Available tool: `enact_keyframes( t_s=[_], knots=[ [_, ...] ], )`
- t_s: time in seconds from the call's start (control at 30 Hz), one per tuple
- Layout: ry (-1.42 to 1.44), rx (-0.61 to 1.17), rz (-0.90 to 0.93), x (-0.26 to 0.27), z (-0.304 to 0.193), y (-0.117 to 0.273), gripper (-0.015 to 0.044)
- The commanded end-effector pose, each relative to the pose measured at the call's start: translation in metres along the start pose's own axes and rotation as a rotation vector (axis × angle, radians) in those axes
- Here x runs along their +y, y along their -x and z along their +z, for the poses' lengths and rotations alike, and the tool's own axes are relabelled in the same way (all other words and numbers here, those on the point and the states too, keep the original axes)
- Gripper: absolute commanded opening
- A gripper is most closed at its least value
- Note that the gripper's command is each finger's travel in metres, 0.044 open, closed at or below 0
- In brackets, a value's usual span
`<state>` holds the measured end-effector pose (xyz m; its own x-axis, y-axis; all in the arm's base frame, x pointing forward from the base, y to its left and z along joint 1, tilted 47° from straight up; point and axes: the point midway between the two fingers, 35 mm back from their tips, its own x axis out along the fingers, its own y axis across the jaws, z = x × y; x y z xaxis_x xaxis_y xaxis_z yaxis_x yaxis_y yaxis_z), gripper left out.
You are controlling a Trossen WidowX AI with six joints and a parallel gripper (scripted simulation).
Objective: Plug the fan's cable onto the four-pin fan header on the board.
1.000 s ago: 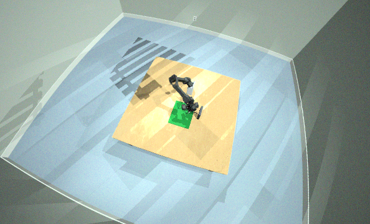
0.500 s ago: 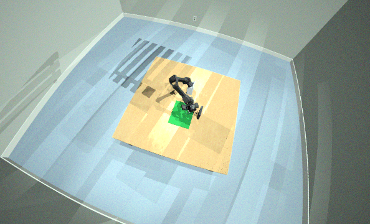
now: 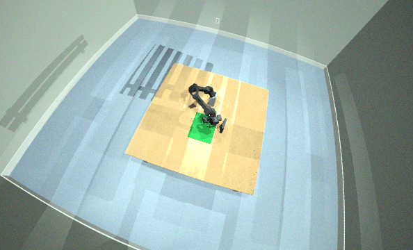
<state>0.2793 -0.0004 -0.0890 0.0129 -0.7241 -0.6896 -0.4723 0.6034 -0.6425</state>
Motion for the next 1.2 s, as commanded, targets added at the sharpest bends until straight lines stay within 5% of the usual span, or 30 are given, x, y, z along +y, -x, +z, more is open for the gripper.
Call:
enact_keyframes(
  t_s=[0.0,1.17],
  knots=[
    [0.009,0.001,-0.004,0.0002,-0.0011,-0.0011,0.0000],
    [0.012,0.001,-0.003,0.0016,-0.0048,0.0018,0.0000]
  ],
)
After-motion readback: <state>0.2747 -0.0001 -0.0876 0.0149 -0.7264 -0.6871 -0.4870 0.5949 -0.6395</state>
